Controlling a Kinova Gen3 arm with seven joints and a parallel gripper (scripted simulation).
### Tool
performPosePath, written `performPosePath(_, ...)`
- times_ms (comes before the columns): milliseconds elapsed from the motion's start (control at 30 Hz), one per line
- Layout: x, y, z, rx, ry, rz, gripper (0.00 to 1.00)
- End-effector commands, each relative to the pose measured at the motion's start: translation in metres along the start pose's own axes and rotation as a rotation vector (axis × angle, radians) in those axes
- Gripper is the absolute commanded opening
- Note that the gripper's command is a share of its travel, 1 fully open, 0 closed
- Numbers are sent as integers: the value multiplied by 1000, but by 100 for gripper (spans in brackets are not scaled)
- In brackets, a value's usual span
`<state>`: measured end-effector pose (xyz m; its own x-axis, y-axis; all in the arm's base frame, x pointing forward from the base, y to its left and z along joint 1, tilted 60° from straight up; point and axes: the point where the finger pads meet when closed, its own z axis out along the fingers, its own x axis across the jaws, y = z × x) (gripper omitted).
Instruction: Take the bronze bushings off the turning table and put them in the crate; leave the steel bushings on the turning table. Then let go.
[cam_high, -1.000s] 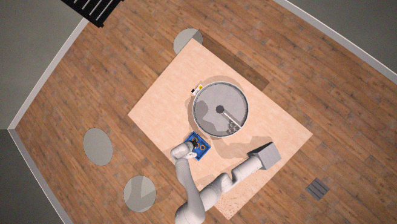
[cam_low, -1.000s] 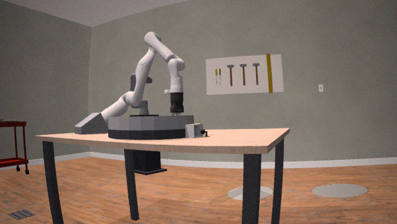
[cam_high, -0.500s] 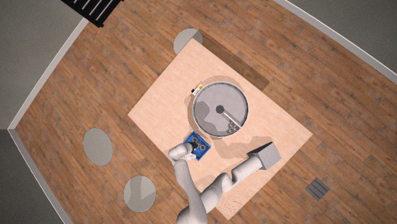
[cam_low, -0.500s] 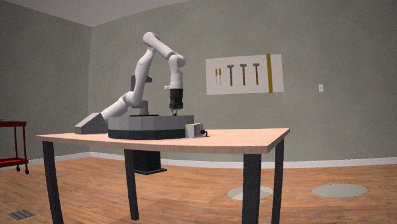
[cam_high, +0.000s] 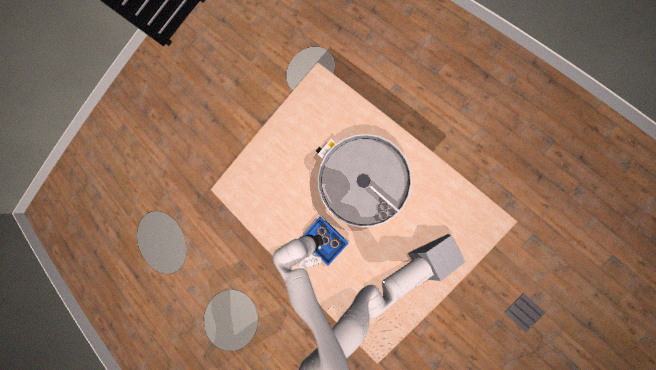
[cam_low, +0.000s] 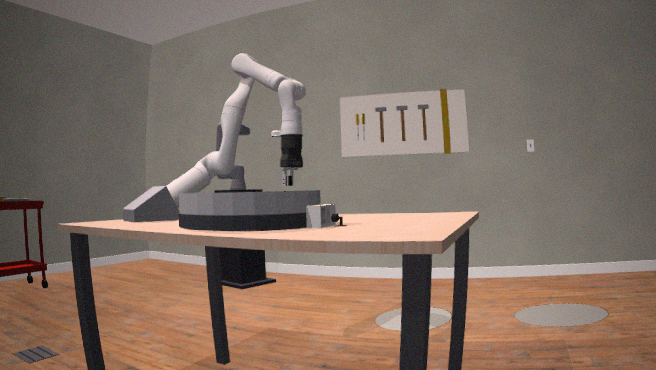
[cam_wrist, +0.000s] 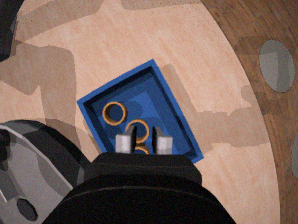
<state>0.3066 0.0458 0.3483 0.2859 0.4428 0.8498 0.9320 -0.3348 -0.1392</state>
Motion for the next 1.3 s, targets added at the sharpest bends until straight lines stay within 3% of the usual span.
performPosePath(0, 1, 5, -28, -19, 8, 4, 47)
performPosePath(67, 1, 5, -51, -19, 8, 4, 47)
performPosePath(1267, 1, 5, -51, -19, 7, 3, 47)
